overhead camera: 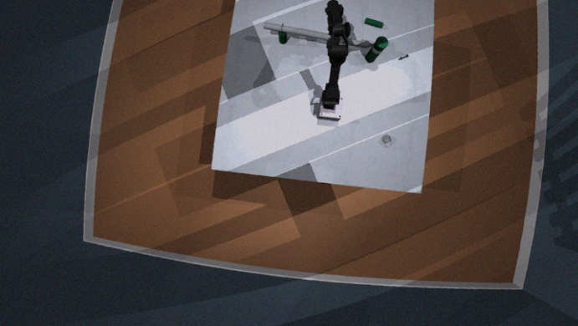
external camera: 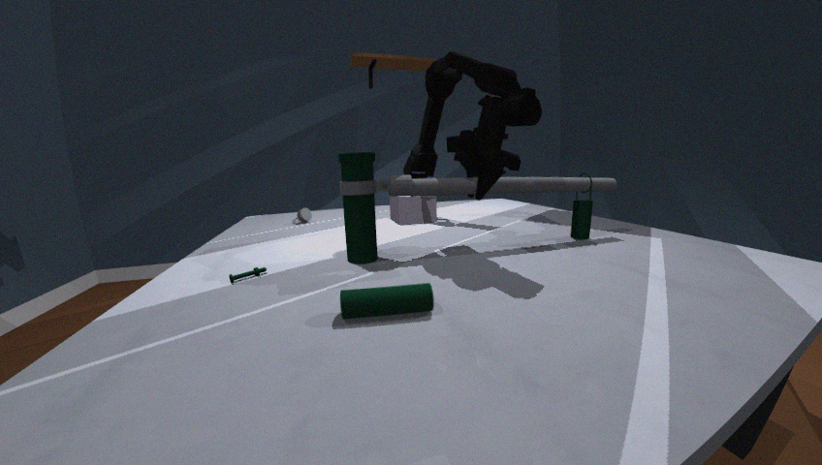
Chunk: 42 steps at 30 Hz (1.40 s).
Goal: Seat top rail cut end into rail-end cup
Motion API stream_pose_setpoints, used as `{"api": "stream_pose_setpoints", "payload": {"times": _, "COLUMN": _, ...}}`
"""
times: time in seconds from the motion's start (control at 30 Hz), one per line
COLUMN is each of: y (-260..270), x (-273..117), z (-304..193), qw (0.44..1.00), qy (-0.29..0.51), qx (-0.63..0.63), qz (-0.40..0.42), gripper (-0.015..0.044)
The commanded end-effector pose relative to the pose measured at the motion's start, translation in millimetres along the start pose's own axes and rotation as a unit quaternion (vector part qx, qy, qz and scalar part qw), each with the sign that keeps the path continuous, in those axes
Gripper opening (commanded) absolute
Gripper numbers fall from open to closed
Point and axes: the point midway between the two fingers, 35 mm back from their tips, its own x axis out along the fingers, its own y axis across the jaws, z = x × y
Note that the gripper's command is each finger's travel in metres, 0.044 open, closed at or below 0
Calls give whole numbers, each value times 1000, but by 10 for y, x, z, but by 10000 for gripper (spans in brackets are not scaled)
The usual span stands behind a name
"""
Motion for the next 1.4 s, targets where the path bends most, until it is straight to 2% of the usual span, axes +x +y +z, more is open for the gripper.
{"api": "stream_pose_setpoints", "payload": {"times": 0.0, "y": 22, "x": -29, "z": 64, "qw": 1000, "qy": -6, "qx": -2, "qz": 4, "gripper": 0}}
{"api": "stream_pose_setpoints", "payload": {"times": 0.83, "y": 1, "x": -3, "z": 3, "qw": 1000, "qy": 3, "qx": -2, "qz": -2, "gripper": 0}}
{"api": "stream_pose_setpoints", "payload": {"times": 1.37, "y": 16, "x": -7, "z": 129, "qw": 1000, "qy": 3, "qx": -2, "qz": -2, "gripper": 0}}
